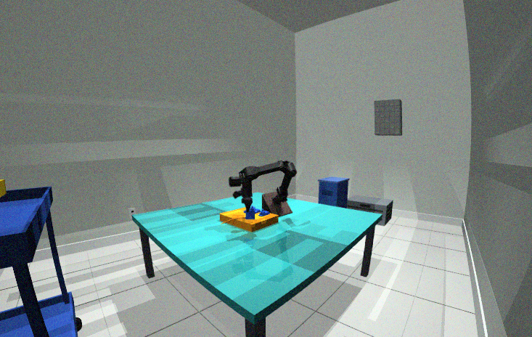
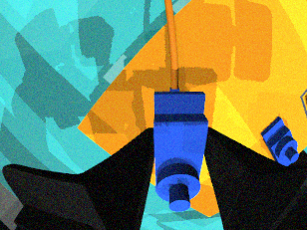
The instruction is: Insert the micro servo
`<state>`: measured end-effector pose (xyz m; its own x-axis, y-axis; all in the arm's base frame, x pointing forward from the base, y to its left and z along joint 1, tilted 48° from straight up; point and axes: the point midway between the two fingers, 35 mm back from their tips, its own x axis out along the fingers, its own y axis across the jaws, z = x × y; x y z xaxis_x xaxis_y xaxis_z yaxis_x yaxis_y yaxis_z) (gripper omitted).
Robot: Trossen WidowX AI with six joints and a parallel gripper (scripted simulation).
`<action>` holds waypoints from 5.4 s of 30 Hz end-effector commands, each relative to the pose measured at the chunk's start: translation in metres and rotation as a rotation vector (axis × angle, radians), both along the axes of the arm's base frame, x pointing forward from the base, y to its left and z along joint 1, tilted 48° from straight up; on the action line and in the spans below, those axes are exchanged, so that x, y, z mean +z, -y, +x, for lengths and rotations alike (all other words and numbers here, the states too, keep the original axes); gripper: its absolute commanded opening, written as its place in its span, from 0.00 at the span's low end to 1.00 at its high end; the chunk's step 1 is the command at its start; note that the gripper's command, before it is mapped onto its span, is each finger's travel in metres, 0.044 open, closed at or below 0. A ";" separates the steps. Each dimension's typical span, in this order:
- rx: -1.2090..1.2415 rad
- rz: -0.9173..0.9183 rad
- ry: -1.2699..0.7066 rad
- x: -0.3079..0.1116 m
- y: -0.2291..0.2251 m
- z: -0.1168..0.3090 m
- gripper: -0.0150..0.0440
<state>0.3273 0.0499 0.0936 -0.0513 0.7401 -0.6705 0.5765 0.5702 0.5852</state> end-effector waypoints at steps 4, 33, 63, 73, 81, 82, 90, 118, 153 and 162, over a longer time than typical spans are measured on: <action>-0.008 -0.005 0.009 0.019 0.019 -0.001 0.25; -0.008 -0.005 0.007 0.011 0.029 -0.036 0.25; -0.008 -0.011 0.010 -0.086 0.118 -0.015 0.25; -0.108 -0.020 -0.101 -0.087 0.118 -0.015 0.25; -0.294 -0.032 -0.303 -0.087 0.118 -0.015 0.25; -0.317 -0.033 -0.328 -0.087 0.118 -0.015 0.25; -0.503 -0.045 -0.531 -0.087 0.118 -0.015 0.25; -1.151 -0.085 -1.242 -0.086 0.118 -0.015 0.25; -1.602 -0.113 -1.740 -0.089 0.121 -0.037 0.25; -1.603 -0.115 -1.741 -0.093 0.127 -0.078 0.25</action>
<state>0.2644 -0.0717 0.0009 -0.0512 0.7384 -0.6724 0.1522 -0.6597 -0.7360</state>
